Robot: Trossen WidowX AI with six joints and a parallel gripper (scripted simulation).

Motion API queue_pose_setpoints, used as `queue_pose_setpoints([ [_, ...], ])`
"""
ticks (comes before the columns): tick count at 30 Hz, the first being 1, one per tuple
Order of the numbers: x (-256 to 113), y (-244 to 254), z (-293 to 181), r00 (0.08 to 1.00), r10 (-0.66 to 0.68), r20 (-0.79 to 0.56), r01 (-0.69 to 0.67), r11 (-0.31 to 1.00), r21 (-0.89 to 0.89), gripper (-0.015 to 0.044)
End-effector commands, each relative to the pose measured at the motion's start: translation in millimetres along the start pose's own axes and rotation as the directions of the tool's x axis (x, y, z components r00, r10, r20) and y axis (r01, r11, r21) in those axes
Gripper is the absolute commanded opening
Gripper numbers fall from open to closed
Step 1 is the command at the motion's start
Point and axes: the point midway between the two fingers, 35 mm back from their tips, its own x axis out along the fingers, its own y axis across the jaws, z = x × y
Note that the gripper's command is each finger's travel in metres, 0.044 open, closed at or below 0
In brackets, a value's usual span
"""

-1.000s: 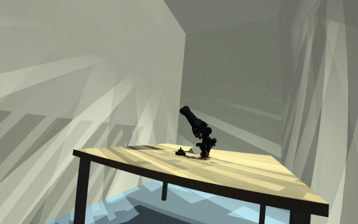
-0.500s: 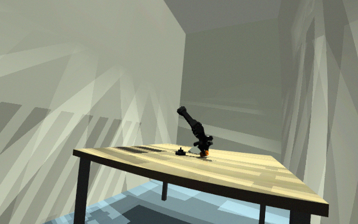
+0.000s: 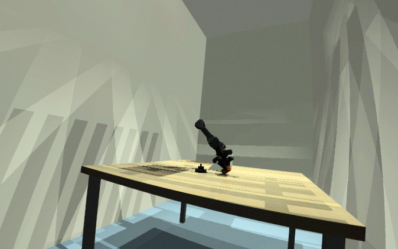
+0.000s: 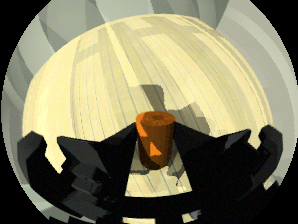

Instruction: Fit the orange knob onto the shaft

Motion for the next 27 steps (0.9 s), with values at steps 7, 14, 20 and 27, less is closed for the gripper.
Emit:
queue_pose_setpoints([
  [7,-7,1,-8,0.988,0.001,0.155,-0.001,1.000,-0.004,0.0179],
  [14,-10,1,-14,0.967,0.003,0.257,-0.002,1.000,-0.005,0.0179],
  [20,-13,2,-20,0.940,0.004,0.341,-0.002,1.000,-0.006,0.0179],
  [27,-15,2,-26,0.900,0.006,0.435,-0.003,1.000,-0.007,0.0179],
])
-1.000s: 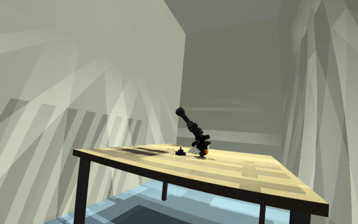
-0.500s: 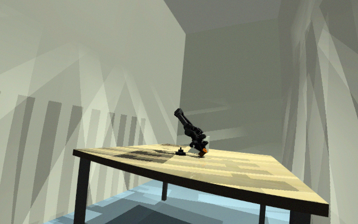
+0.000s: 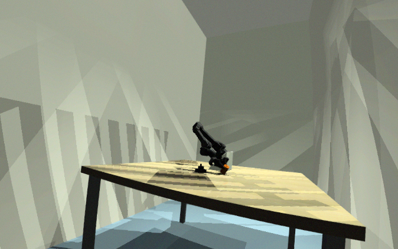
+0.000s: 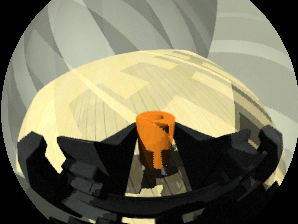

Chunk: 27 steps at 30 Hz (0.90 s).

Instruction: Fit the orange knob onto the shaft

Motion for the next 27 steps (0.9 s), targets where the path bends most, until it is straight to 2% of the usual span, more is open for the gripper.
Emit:
queue_pose_setpoints([
  [1,-3.2,1.1,-3.2,0.998,0.000,0.063,0.000,1.000,-0.001,0.0179],
  [7,-7.0,1.4,-8.2,0.988,0.001,0.157,-0.001,1.000,-0.002,0.0179],
  [12,-8.1,1.2,-6.4,0.995,0.000,0.102,0.000,1.000,-0.001,0.0179],
  [15,-6.4,1.0,-6.1,0.993,0.001,0.118,0.000,1.000,-0.004,0.0258],
  [27,-6.4,1.0,-6.1,0.993,0.001,0.118,0.000,1.000,-0.004,0.0260],
])
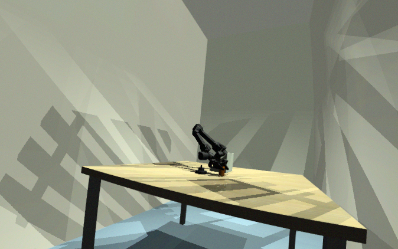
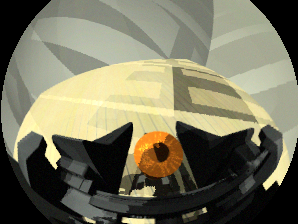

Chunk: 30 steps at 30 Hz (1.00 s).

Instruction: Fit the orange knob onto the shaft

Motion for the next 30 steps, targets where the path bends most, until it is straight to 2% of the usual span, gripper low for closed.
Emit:
queue_pose_setpoints([
  [1,0,0,0,1.000,-0.001,0.004,0.001,1.000,-0.001,0.0260],
  [12,0,0,0,1.000,-0.001,0.004,0.001,1.000,-0.001,0.0260],
  [19,0,0,0,1.000,-0.001,0.004,0.001,1.000,-0.001,0.0440],
  [27,-1,-1,2,1.000,0.000,0.003,0.000,1.000,-0.001,0.0440],
  [30,-11,-4,26,1.000,0.001,0.001,-0.001,1.000,-0.002,0.0440],
])
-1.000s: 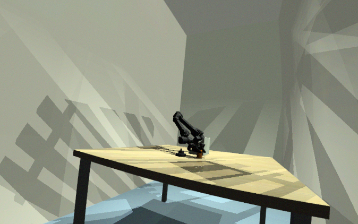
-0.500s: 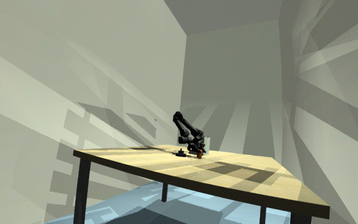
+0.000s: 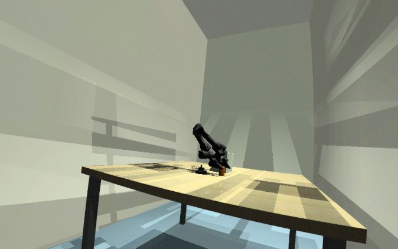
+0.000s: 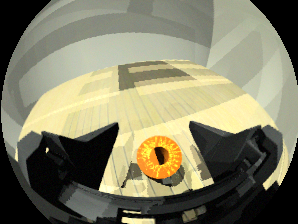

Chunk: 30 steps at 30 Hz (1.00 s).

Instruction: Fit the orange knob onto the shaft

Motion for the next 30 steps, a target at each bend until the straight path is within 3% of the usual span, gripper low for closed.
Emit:
queue_pose_setpoints([
  [1,-13,-4,30,1.000,-0.007,-0.001,0.007,1.000,-0.008,0.0440],
  [5,-31,-1,64,1.000,-0.009,0.002,0.009,1.000,-0.006,0.0440],
  [10,-31,0,65,1.000,-0.001,-0.009,0.001,1.000,0.001,0.0440],
  [13,-23,7,62,0.976,0.111,-0.186,-0.096,0.991,0.090,0.0440],
  [18,-25,14,59,0.778,0.208,-0.594,-0.121,0.976,0.183,0.0440],
  [22,-39,6,73,0.532,0.078,-0.843,-0.025,0.997,0.077,0.0440],
  [24,-44,0,82,0.453,0.000,-0.892,0.010,1.000,0.005,0.0440],
  [30,-45,-2,83,0.443,-0.011,-0.896,0.014,1.000,-0.005,0.0440],
])
